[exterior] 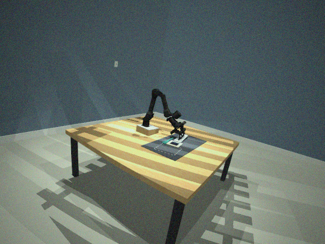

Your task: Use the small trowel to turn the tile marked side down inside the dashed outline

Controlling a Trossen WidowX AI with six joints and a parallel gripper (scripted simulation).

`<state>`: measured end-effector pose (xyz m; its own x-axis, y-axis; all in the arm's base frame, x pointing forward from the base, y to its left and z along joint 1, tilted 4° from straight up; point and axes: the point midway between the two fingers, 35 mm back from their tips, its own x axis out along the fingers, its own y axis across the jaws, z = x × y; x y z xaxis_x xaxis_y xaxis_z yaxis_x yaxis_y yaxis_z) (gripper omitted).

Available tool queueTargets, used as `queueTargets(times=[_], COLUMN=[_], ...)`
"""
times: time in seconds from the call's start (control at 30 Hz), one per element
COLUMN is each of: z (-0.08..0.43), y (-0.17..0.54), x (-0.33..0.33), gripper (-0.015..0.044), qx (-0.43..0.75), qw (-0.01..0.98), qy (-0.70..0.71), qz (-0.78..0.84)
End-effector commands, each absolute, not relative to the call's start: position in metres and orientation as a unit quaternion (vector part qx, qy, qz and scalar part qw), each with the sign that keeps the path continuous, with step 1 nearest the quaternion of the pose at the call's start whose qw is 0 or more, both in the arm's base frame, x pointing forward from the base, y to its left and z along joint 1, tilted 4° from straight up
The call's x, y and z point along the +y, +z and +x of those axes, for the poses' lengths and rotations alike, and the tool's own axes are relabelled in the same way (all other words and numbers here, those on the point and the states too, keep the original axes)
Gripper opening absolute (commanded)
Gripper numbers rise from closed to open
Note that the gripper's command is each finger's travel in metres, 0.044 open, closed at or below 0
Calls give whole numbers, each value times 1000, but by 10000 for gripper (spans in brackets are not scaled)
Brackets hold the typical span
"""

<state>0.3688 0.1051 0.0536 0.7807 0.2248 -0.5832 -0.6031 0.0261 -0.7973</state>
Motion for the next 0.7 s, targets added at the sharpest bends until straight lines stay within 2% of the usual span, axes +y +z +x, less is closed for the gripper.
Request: queueTargets(times=[0.0, 0.67], z=[367, 372], y=[49, 45], x=[105, 80], gripper=[0, 0], qx=[147, 148], qw=[701, 700], qy=[295, 295], qz=[-632, -633])
